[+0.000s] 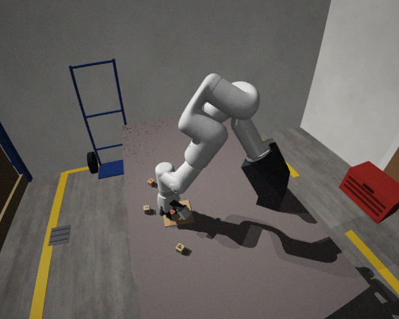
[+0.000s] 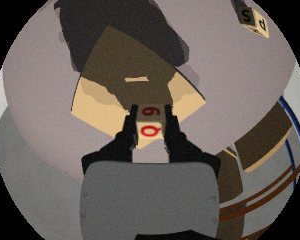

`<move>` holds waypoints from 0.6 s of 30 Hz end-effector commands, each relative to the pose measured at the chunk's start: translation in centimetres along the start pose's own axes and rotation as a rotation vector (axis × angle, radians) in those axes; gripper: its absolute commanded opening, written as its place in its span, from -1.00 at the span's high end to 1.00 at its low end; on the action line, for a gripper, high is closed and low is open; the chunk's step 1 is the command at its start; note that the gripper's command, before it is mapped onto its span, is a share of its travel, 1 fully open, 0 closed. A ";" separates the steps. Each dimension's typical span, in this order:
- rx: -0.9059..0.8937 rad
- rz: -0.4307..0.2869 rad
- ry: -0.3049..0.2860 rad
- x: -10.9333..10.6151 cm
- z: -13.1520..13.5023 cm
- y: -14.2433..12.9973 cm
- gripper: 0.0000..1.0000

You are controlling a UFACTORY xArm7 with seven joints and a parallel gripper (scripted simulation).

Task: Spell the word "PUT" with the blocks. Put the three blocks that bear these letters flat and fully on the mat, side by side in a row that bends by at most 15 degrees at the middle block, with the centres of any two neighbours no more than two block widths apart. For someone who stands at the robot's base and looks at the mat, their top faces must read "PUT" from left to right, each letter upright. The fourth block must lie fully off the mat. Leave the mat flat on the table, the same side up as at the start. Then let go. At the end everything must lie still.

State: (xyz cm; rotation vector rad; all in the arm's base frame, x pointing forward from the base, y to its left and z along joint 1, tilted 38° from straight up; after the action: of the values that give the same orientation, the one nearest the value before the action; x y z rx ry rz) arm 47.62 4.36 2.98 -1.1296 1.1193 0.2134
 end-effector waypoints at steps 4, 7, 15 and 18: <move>0.000 -0.001 -0.002 -0.3 0.1 -0.1 0.47; 0.000 -0.001 -0.002 -1.2 0.1 -0.1 0.47; 0.000 -0.001 -0.002 -5.3 0.1 0.0 0.47; 0.000 -0.001 -0.002 -7.5 0.1 0.0 0.47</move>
State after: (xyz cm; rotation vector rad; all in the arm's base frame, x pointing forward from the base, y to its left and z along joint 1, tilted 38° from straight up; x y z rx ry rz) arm 45.28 6.18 6.90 -1.1282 1.1167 0.2152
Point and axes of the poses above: the point where the finger pads meet when closed, its own x axis out along the fingers, its own z axis across the jaws, y = z × x, the point moved 4 cm from there along -x, back along the fingers, and after that the axes turned 11 degrees about -x, right-handed, at the moved point
